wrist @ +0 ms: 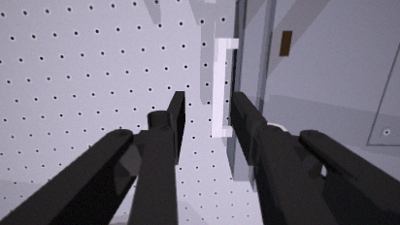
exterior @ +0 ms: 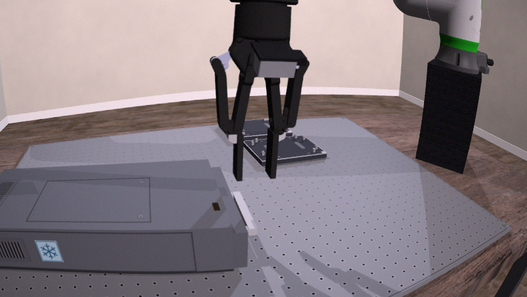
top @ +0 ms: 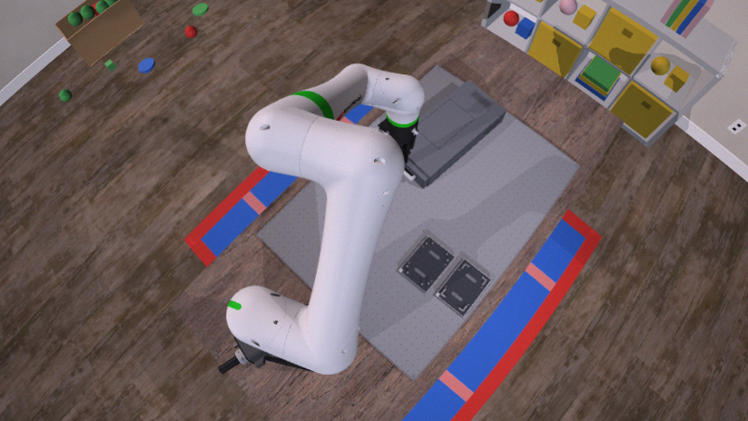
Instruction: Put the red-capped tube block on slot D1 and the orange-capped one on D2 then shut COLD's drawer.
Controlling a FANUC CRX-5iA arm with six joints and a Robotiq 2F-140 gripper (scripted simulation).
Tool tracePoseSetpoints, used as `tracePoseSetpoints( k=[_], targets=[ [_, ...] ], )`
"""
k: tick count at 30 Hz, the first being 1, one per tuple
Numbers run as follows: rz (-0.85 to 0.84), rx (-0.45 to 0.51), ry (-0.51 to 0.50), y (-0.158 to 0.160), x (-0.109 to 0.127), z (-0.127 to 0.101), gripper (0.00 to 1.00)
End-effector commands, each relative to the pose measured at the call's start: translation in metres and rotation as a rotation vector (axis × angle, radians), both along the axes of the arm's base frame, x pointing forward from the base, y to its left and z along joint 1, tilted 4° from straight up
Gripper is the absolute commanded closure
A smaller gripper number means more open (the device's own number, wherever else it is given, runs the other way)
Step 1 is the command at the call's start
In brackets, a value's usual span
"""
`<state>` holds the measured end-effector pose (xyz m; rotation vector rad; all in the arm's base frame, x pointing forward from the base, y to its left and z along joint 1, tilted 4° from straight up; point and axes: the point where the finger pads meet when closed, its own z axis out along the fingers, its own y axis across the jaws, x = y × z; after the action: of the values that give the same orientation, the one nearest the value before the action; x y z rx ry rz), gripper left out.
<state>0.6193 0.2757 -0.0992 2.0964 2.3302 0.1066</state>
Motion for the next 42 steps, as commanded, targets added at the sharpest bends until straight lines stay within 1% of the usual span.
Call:
tracePoseSetpoints(
  k=[1, 42],
  targets=[
    [0.000, 0.001, -0.002, 0.000, 0.001, -0.002, 0.66],
    [0.000, 0.001, -0.002, 0.003, 0.003, -0.050, 0.66]
  ],
)
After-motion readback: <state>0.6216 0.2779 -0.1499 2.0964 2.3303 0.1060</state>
